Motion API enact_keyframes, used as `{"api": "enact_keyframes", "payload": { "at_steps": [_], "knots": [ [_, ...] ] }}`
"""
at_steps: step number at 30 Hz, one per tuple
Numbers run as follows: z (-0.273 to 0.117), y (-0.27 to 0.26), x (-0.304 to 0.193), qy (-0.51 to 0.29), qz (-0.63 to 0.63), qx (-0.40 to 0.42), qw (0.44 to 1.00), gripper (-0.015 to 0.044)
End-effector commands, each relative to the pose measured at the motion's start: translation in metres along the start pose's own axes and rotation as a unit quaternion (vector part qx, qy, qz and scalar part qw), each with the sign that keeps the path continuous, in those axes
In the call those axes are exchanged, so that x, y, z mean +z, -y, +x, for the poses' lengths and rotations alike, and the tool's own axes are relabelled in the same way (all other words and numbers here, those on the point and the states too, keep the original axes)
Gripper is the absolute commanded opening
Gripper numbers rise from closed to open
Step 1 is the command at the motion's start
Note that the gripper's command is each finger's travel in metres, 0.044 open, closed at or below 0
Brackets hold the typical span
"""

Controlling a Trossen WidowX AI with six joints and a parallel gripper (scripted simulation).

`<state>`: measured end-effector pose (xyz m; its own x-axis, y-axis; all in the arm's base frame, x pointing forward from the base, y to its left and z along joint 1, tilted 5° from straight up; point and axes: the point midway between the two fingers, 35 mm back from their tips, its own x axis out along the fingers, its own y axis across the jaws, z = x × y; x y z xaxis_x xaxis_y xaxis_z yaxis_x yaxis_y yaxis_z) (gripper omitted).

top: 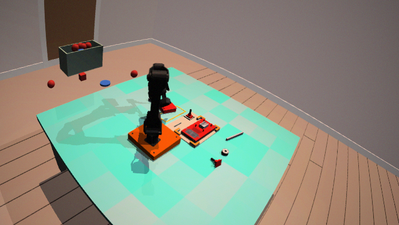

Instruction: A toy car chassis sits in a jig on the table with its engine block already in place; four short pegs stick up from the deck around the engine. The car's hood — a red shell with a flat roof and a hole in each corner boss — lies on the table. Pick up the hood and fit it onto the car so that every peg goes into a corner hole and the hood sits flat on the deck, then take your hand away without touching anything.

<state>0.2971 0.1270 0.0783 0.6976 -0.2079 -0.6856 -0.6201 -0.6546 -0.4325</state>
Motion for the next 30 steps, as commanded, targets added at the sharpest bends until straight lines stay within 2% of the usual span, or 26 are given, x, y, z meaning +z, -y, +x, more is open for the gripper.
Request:
{"api": "enact_keyframes", "payload": {
  "at_steps": [1,8,15,22,30],
  "knots": [
    [0.007,0.006,0.002,0.023,0.107,0.028,0.994,0.0440],
    [0.016,0.012,0.004,0.047,0.292,0.085,0.951,0.0440],
    [0.025,0.016,0.004,0.049,0.467,0.152,0.869,0.0440],
    [0.032,0.019,0.004,0.027,0.624,0.221,0.749,0.0440],
    [0.038,0.021,0.003,-0.027,0.767,0.293,0.570,0.0440]
  ]
}}
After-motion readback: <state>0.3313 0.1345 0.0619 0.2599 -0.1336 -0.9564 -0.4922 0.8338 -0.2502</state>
